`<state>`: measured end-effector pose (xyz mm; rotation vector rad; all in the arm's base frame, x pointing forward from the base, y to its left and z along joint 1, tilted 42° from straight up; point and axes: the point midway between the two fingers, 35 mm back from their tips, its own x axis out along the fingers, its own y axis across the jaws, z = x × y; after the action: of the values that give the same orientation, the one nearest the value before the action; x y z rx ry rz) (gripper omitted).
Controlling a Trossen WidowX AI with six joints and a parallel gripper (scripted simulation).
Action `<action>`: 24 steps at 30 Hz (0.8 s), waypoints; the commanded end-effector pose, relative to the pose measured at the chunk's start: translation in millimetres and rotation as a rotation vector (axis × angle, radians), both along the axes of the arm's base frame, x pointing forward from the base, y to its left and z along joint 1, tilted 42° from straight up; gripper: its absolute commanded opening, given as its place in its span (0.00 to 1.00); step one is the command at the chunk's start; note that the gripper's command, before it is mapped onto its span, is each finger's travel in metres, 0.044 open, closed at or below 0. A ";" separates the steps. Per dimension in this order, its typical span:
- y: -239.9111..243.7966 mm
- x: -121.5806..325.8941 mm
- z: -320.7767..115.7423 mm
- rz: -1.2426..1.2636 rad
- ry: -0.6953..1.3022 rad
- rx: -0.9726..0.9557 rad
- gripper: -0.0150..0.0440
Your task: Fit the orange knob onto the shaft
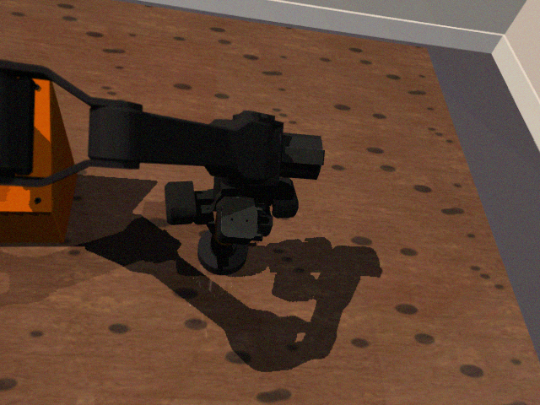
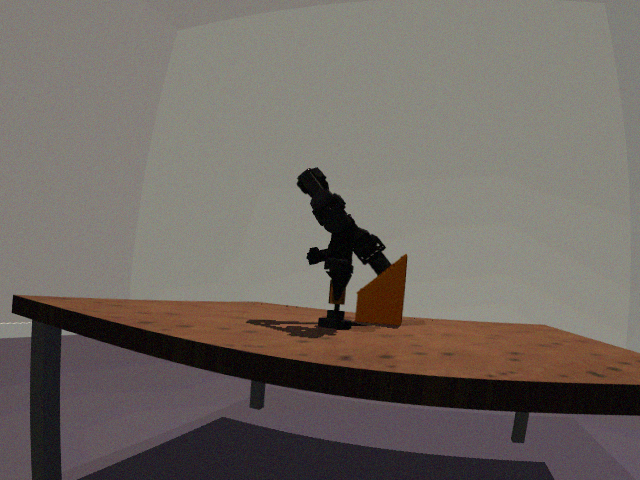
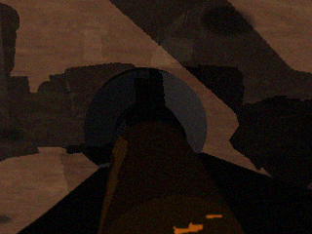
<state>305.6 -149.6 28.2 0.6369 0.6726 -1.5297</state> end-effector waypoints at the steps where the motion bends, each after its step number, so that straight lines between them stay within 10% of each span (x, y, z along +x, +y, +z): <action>1: 1.6 1.9 1.9 0.004 -0.005 -0.002 0.25; 24: 1.8 -3.2 -0.7 -0.034 -0.040 -0.005 0.25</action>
<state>301.4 -148.0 28.0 0.6773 0.6325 -1.5497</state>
